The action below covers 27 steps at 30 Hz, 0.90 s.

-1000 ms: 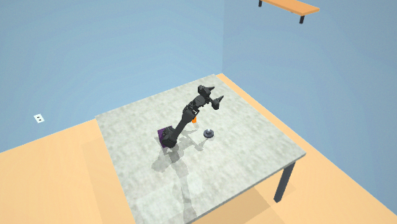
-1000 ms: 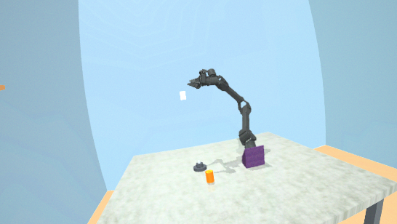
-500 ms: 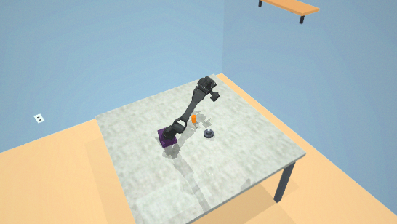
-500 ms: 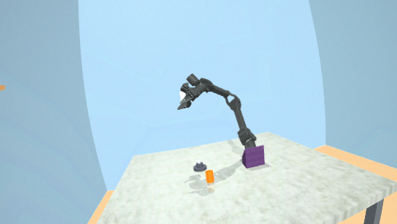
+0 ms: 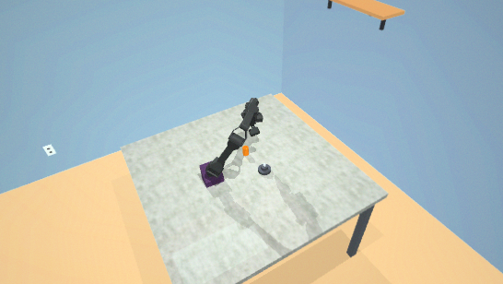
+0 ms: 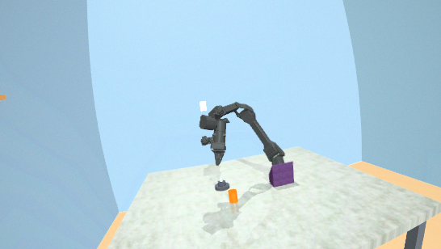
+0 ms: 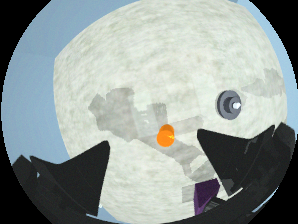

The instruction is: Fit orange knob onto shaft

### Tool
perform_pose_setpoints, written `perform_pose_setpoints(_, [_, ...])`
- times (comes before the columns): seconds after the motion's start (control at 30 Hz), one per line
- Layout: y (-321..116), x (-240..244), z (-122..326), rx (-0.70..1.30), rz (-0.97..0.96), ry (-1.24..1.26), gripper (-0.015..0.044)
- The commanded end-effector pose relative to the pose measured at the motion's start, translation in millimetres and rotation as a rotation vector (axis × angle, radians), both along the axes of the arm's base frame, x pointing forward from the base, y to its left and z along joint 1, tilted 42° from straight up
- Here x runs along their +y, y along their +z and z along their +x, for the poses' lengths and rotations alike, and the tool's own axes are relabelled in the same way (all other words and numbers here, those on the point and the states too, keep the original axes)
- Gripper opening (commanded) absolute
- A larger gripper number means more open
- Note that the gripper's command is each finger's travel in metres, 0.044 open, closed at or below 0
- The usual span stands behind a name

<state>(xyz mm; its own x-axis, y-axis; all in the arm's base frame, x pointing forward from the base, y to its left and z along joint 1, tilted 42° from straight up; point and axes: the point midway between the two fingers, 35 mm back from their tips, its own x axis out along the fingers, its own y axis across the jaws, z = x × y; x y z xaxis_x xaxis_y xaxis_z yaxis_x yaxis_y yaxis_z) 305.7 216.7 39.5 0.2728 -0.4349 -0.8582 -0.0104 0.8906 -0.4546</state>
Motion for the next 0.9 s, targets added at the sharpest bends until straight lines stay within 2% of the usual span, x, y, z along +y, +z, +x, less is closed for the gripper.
perform_pose_setpoints(0.0, [-49.3,-25.7,-26.4,0.069,-0.163,-0.156,0.0440])
perform_pose_setpoints(0.07, [-63.6,-34.8,-35.9,0.084,-0.221,-0.206,0.0440])
perform_pose_setpoints(0.27, [-66.6,-37.5,-37.0,0.085,-0.228,-0.213,0.0440])
perform_pose_setpoints(0.4, [-86.9,-61.8,-36.0,0.085,-0.229,-0.213,0.0440])
perform_pose_setpoints(0.87, [-101.2,-74.7,-33.0,0.084,-0.230,-0.213,0.0440])
